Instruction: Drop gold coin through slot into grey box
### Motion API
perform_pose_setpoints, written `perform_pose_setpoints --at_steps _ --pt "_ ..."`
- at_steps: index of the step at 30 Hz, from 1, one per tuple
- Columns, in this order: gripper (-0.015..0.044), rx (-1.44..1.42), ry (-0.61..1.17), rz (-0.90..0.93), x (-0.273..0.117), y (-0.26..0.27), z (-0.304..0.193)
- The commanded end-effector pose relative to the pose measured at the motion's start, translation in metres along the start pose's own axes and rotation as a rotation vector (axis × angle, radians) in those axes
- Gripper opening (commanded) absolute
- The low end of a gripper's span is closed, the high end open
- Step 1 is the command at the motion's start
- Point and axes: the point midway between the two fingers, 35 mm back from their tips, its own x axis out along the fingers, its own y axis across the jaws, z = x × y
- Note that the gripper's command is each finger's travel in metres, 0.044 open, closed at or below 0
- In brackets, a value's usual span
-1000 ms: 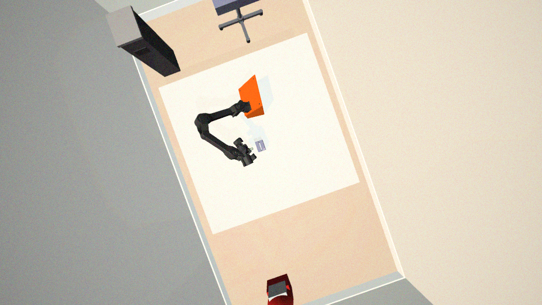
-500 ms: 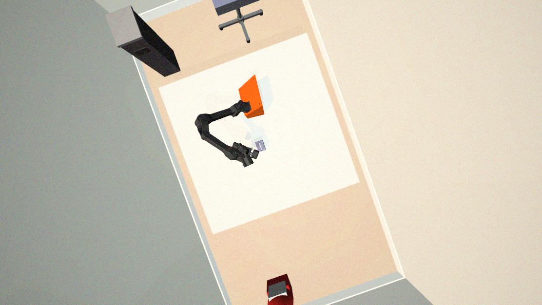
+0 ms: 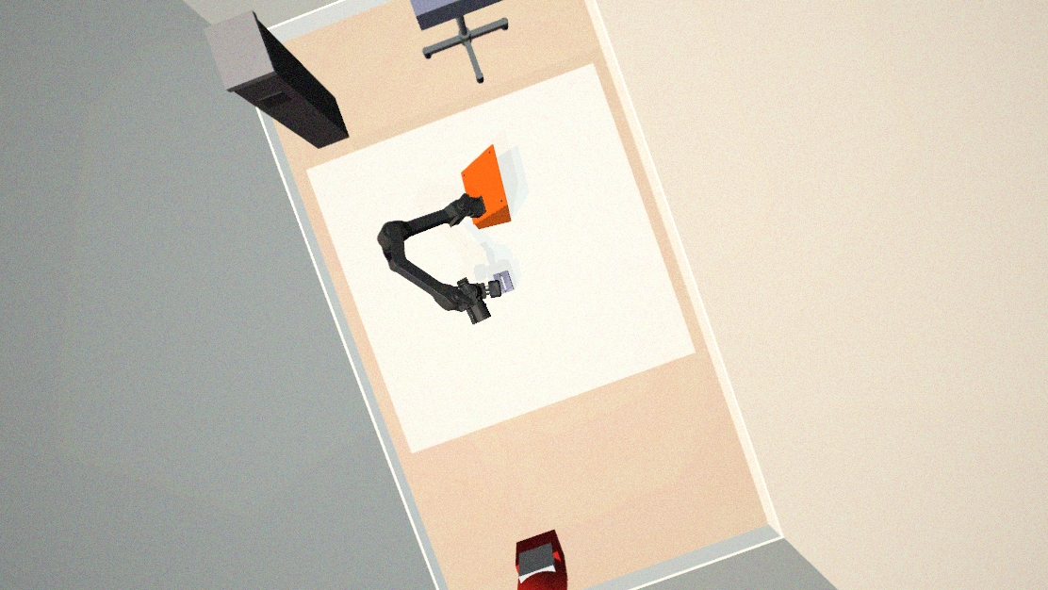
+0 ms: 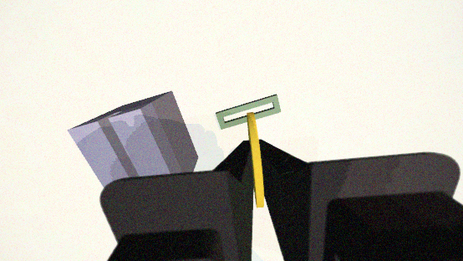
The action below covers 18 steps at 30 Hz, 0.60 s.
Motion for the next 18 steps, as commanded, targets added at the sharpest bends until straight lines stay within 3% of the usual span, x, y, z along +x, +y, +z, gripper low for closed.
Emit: perform_pose_setpoints --at_steps 1,18 --pt "0.0000 -0.144 0.001 0.005 0.000 0.001 0.001" --pt "0.0000 -0.168 0.000 0.010 -0.001 0.023 -0.001"
